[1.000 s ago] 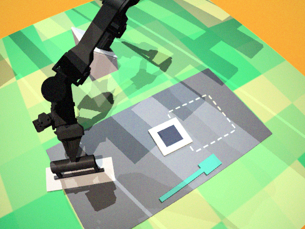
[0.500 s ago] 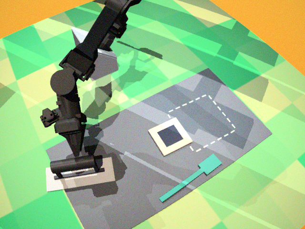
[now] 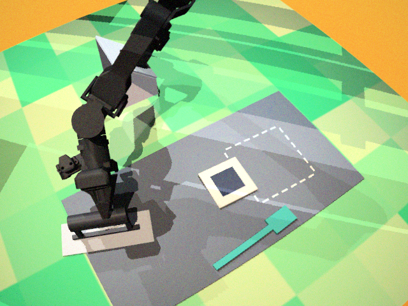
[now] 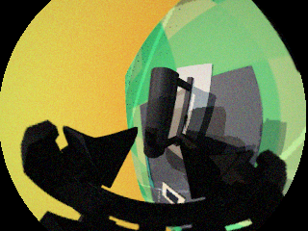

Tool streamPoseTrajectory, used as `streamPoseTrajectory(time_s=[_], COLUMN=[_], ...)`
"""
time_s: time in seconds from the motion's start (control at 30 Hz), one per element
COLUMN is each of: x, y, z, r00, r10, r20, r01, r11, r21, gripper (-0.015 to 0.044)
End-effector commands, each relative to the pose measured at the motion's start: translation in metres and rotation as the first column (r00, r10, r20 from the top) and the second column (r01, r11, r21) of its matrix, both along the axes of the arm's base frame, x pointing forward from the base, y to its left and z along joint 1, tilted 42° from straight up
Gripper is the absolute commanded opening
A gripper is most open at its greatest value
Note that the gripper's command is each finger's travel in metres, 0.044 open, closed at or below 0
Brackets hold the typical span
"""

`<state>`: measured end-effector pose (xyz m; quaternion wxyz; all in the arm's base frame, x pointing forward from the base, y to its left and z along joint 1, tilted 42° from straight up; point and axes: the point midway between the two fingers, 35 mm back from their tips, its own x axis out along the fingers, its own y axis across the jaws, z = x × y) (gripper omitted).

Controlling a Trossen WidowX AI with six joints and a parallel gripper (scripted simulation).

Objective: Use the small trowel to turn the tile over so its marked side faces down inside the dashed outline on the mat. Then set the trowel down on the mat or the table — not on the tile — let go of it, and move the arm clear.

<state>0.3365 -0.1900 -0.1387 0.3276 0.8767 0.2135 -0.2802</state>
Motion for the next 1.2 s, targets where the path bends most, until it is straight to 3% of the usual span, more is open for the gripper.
streamPoseTrajectory(time_s=[0.0,0.73,0.93,1.17], x=[0.007,0.032,0.032,0.032], y=[0.0,0.006,0.006,0.006], z=[-0.004,-0.025,-0.025,-0.025], r00=[1.0,1.0,1.0,1.0], r10=[-0.002,-0.004,-0.004,-0.004], r20=[0.002,0.004,0.004,0.004], r01=[0.002,0.004,0.004,0.004], r11=[1.0,1.0,1.0,1.0], r21=[-0.002,0.0,0.0,0.0], gripper=[0.03,0.03,0.0142,0.0096])
